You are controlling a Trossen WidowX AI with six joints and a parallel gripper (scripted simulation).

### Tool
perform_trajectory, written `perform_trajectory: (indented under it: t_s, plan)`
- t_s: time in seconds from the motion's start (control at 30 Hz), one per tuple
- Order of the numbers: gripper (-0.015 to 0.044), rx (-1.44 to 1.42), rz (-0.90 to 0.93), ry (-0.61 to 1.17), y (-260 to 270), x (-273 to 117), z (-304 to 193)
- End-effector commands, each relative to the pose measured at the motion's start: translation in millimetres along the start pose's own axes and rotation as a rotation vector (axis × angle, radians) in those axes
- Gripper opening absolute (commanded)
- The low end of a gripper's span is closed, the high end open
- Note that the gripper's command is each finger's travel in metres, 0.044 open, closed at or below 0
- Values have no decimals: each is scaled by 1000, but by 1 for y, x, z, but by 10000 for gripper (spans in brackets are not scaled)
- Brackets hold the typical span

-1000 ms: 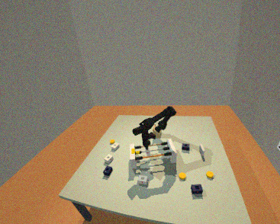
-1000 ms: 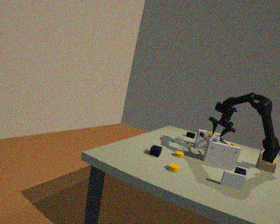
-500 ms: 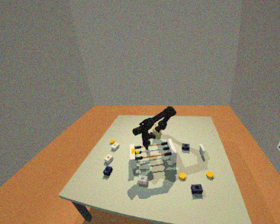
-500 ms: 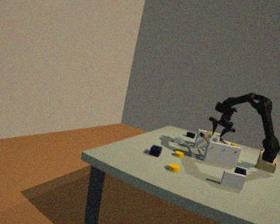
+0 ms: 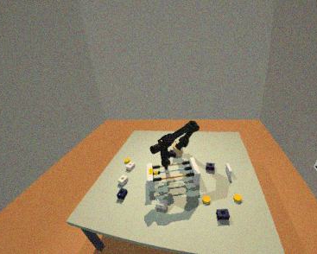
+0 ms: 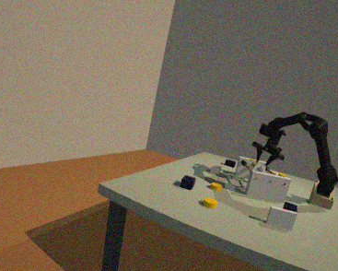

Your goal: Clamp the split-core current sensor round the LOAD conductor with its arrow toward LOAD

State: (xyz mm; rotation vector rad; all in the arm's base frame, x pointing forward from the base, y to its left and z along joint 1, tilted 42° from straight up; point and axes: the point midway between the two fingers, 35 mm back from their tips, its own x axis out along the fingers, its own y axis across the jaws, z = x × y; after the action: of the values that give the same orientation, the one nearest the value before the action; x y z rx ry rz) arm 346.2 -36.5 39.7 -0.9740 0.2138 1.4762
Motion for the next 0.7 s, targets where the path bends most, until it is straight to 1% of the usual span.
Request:
perform_trajectory:
  t_s: [0.0, 0.43, 0.47, 0.67]
  plan:
    - [0, -8, 32, 6, -4, 0, -1]
    - [0, -8, 224, 6, -17, 5, 0]
    - [26, -2, 183, -1, -14, 6, 1]
    - [184, -2, 183, -1, -14, 6, 1]
